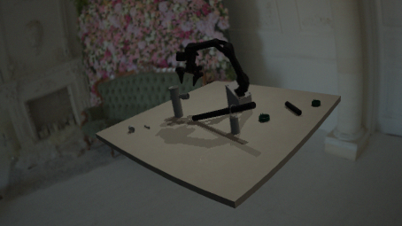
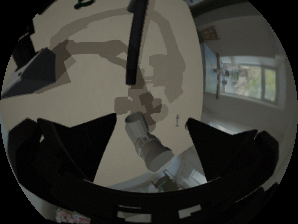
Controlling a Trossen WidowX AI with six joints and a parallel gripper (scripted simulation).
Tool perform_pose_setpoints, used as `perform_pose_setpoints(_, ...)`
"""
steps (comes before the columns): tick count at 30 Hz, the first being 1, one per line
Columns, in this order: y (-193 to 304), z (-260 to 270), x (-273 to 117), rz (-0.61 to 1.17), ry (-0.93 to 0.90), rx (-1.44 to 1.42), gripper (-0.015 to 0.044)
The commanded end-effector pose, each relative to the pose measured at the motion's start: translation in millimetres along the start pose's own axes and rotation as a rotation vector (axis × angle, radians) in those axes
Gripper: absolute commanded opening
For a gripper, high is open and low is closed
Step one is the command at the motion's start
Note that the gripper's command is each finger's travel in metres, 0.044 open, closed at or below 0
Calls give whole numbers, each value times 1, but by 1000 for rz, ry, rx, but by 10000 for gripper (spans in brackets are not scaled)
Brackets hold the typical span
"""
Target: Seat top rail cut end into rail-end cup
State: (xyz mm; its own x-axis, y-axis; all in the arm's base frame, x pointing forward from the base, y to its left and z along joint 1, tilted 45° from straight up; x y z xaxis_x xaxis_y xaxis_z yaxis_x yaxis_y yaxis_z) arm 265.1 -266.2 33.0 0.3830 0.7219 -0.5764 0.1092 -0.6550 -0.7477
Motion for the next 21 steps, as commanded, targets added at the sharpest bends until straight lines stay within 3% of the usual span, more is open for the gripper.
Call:
perform_pose_setpoints(1, 38, 19, -5, -36, 32, -397, 440)
perform_pose_setpoints(13, 38, 20, -4, -36, 32, -397, 440)
perform_pose_setpoints(21, 42, 39, 33, -37, 33, -397, 440)
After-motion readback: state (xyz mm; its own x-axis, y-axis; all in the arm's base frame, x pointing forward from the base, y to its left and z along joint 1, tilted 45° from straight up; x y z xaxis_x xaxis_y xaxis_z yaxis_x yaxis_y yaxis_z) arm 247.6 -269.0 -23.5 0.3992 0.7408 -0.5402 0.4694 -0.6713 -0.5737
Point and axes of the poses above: the point midway between the two fingers, 35 mm back from their tips, its own x axis out along the fingers, its own z axis across the jaws, y = z × x, the point moved 8 cm from there along -x, back along the fingers, and after that the axes turned 8 degrees about -x, right-handed, at the moved point
